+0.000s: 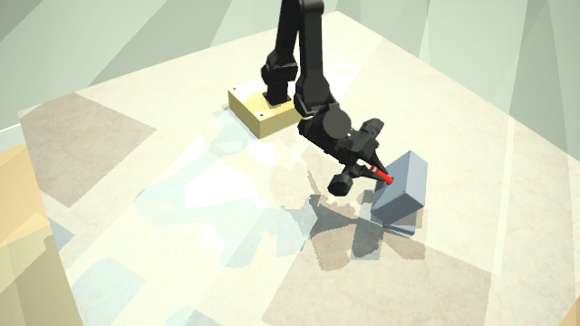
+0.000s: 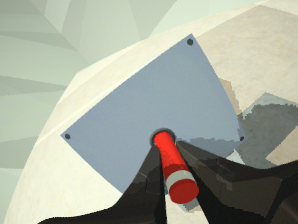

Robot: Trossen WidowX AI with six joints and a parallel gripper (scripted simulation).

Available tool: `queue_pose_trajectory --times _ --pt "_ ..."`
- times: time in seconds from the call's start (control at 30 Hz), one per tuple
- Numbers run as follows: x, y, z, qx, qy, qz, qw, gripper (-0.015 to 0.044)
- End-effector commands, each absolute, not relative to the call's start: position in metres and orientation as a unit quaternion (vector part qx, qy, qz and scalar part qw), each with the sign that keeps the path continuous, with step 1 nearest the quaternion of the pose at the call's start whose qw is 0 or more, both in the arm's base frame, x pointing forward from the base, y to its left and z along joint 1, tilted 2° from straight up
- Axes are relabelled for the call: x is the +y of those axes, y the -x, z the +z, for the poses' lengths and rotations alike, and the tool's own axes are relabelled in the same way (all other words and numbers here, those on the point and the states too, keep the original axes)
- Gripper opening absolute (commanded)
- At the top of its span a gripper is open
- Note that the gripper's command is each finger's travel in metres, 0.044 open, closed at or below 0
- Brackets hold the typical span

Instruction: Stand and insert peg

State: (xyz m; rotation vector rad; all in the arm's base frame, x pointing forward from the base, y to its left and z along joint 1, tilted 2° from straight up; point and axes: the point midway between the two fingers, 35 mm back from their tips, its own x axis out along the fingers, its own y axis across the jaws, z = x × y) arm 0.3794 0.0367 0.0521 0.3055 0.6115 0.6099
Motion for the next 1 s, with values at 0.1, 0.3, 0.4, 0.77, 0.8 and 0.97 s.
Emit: queue_pose_trajectory --times 0.1,0.3,0.4,0.77,0.8,0.97 --pt "0.037 -0.379 0.052 0.295 -0.147 0.294 0.897 0.0000" --pt "0.037 -0.379 0.052 0.295 -0.147 0.294 0.897 0.0131" --pt "0.037 -0.379 0.052 0.295 -0.147 0.294 0.897 0.0210" --pt "0.031 -0.376 0.055 0.297 -0.146 0.294 0.897 0.0440" --pt "0.030 -0.375 0.056 0.297 -0.146 0.294 0.897 0.0440" --pt "0.024 -0.370 0.059 0.299 -0.145 0.293 0.897 0.0440"
